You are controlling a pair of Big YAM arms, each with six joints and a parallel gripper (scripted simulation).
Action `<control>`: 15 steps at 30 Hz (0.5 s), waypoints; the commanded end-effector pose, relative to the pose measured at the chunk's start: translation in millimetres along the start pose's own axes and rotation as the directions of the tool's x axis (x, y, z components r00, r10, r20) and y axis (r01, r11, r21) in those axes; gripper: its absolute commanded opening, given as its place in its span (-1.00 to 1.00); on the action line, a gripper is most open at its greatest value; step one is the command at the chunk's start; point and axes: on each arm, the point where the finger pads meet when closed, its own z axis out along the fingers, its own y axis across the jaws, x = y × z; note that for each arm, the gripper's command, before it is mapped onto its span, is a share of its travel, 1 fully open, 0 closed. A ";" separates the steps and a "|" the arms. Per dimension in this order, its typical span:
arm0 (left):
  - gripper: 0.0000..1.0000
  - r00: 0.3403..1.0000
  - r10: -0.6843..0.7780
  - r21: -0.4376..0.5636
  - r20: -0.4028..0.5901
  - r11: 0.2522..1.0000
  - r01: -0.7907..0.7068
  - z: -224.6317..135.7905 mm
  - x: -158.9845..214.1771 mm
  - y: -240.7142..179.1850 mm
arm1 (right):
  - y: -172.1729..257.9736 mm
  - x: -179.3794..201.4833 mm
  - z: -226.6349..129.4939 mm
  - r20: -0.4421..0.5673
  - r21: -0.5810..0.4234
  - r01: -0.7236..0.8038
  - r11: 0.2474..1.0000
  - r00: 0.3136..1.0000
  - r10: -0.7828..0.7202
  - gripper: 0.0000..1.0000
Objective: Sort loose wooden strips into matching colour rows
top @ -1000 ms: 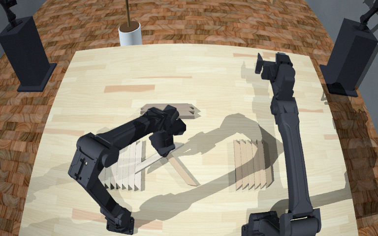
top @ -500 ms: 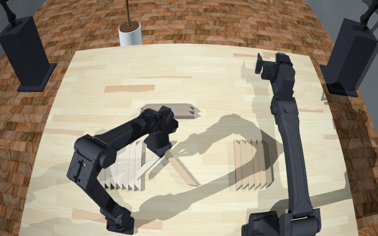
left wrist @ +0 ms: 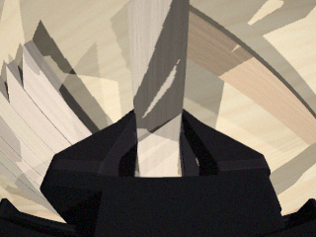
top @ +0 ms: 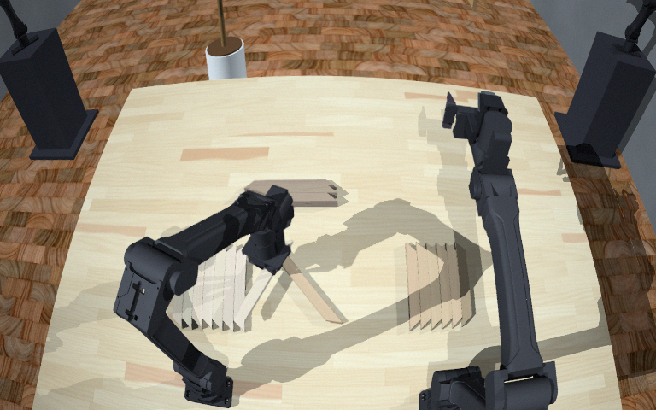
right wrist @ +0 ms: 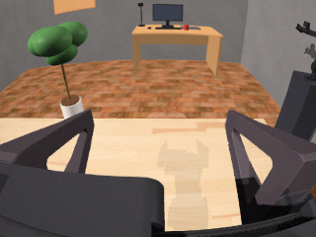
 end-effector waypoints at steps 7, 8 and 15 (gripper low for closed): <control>-1.00 0.975 -0.222 0.000 0.026 0.975 0.222 -3.9 2.0 12.8 | -0.9 -40.5 4.9 0.060 0.005 0.006 1.000 0.998 -0.007 1.00; -1.00 0.971 -0.237 0.001 0.028 0.971 0.237 -2.3 2.1 13.6 | -1.5 -43.0 4.7 0.064 0.006 0.006 1.000 0.998 -0.007 1.00; -1.00 0.929 -0.367 0.008 0.042 0.930 0.367 -6.8 8.4 24.9 | -3.0 -43.8 4.8 0.066 0.009 0.006 1.000 0.998 -0.007 1.00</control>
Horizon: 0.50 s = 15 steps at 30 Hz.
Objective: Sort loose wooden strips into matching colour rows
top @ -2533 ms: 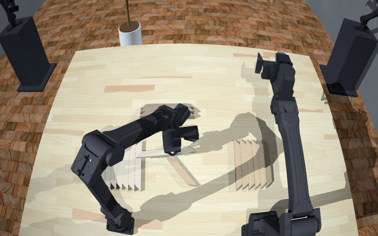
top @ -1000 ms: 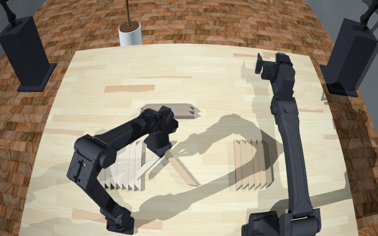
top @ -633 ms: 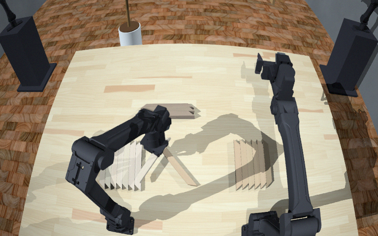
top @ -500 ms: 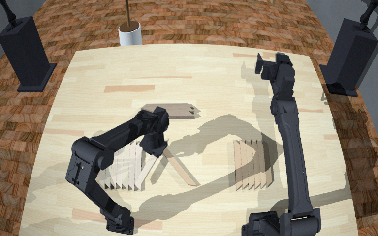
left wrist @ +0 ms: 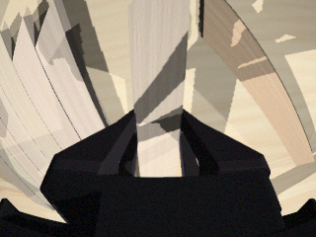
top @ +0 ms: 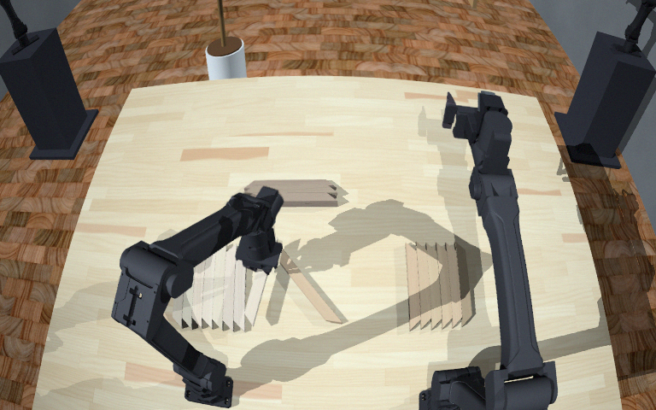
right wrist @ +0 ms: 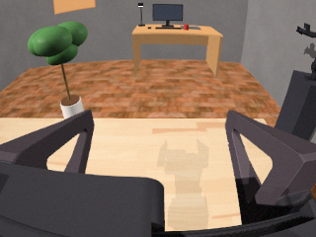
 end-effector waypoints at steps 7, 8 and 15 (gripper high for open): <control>-1.00 0.969 -0.241 0.013 0.045 0.970 0.241 -8.8 -2.5 18.5 | -4.4 -44.9 4.5 0.068 0.012 0.006 1.000 0.998 -0.007 1.00; -1.00 0.969 -0.241 0.013 0.045 0.970 0.241 -8.8 -2.5 18.5 | -4.4 -44.9 4.5 0.068 0.012 0.006 1.000 0.998 -0.007 1.00; -1.00 0.969 -0.248 -0.002 -0.010 0.969 0.248 5.6 7.9 15.3 | -6.0 -45.4 4.5 0.069 0.015 0.006 1.000 0.998 -0.007 1.00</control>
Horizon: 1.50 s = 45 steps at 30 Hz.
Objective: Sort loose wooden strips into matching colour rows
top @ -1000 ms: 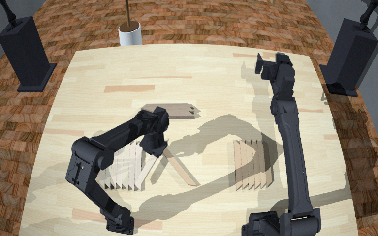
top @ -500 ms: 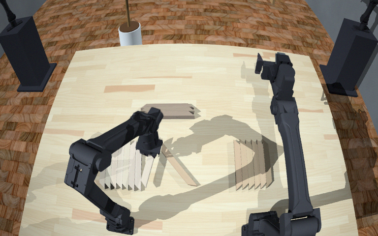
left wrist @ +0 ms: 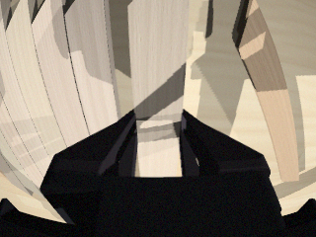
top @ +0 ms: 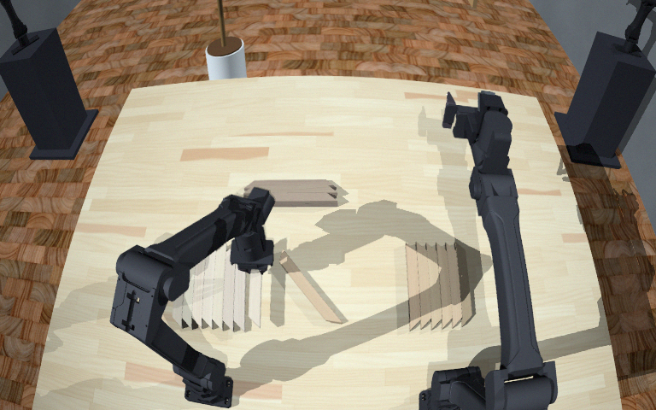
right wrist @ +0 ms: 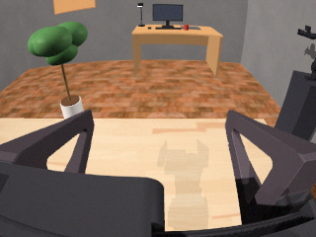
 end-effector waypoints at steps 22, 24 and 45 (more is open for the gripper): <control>-1.00 0.999 -0.040 0.002 -0.005 0.999 0.040 30.5 -3.0 3.3 | -6.9 -43.7 4.5 0.069 0.016 0.005 1.000 0.998 -0.006 1.00; -1.00 0.999 -0.042 0.003 -0.004 0.999 0.042 32.8 -2.9 3.6 | -7.3 -43.6 4.5 0.069 0.017 0.005 1.000 0.998 -0.006 1.00; -1.00 1.000 -0.029 0.004 0.001 1.000 0.029 36.7 -5.0 -0.2 | -6.8 -29.2 -0.4 0.051 0.016 0.005 1.000 0.999 -0.006 1.00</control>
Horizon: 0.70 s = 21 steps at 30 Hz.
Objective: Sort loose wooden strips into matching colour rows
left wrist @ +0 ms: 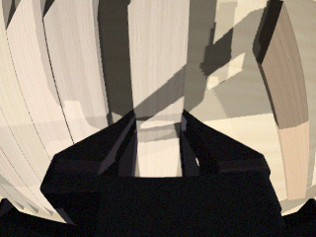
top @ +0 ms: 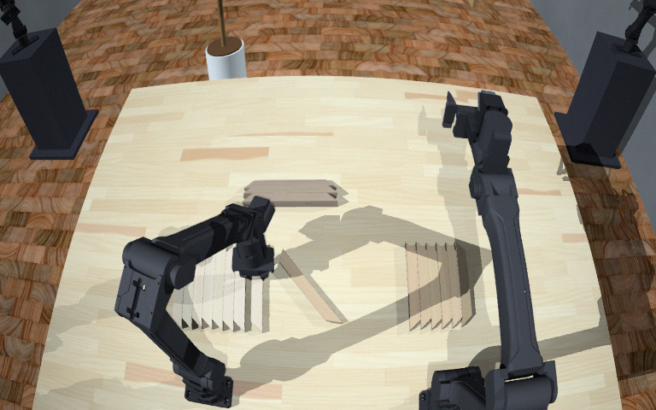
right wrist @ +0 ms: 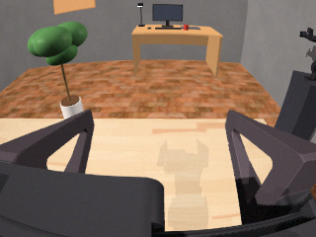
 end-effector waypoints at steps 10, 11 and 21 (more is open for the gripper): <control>-0.19 1.000 -0.012 -0.005 -0.012 1.000 0.012 3.2 -2.0 0.5 | -5.2 -26.8 -8.9 0.053 0.013 0.004 1.000 0.999 -0.005 1.00; -0.19 1.000 -0.012 -0.004 -0.011 1.000 0.012 3.2 -2.2 0.4 | -5.0 -25.6 -8.9 0.051 0.013 0.004 1.000 0.999 -0.005 1.00; -0.19 1.000 -0.012 -0.004 -0.011 1.000 0.012 3.2 -2.2 0.4 | -4.1 -19.3 -9.2 0.042 0.011 0.004 1.000 0.999 -0.005 1.00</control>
